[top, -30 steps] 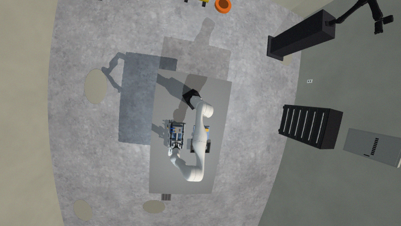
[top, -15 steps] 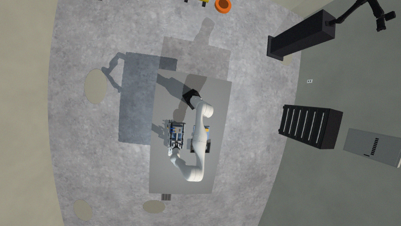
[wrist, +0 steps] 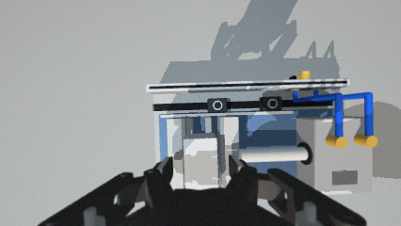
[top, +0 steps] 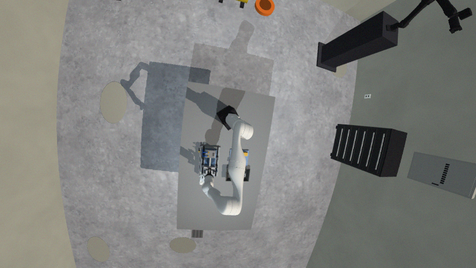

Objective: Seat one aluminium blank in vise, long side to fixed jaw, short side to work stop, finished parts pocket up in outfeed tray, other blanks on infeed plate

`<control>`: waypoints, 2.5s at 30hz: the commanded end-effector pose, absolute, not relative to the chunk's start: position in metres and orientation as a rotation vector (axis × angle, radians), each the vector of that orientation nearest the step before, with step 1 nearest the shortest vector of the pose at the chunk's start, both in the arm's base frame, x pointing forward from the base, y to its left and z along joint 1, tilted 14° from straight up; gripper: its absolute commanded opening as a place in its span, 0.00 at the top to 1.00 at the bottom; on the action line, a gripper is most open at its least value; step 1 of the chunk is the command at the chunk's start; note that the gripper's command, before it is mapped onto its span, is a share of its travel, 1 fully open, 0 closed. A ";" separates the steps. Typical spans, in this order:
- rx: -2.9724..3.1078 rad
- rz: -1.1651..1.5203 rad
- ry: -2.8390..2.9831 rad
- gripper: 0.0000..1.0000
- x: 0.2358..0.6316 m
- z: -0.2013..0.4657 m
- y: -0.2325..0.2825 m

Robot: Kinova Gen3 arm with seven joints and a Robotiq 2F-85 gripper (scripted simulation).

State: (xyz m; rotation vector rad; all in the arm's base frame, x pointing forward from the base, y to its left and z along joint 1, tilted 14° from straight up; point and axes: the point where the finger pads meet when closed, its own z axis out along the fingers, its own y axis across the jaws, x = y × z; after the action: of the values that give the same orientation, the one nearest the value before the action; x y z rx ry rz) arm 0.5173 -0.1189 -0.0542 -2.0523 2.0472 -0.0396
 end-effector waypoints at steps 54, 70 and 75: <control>-2.051 -0.042 2.047 1.00 0.503 0.024 -0.131; -2.051 -0.042 2.047 1.00 0.503 0.024 -0.131; -2.051 -0.042 2.047 1.00 0.503 0.024 -0.131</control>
State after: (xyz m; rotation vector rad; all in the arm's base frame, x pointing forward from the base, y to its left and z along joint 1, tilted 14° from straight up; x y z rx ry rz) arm 0.5023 -0.1309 0.0231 -2.0523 2.0472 -0.0396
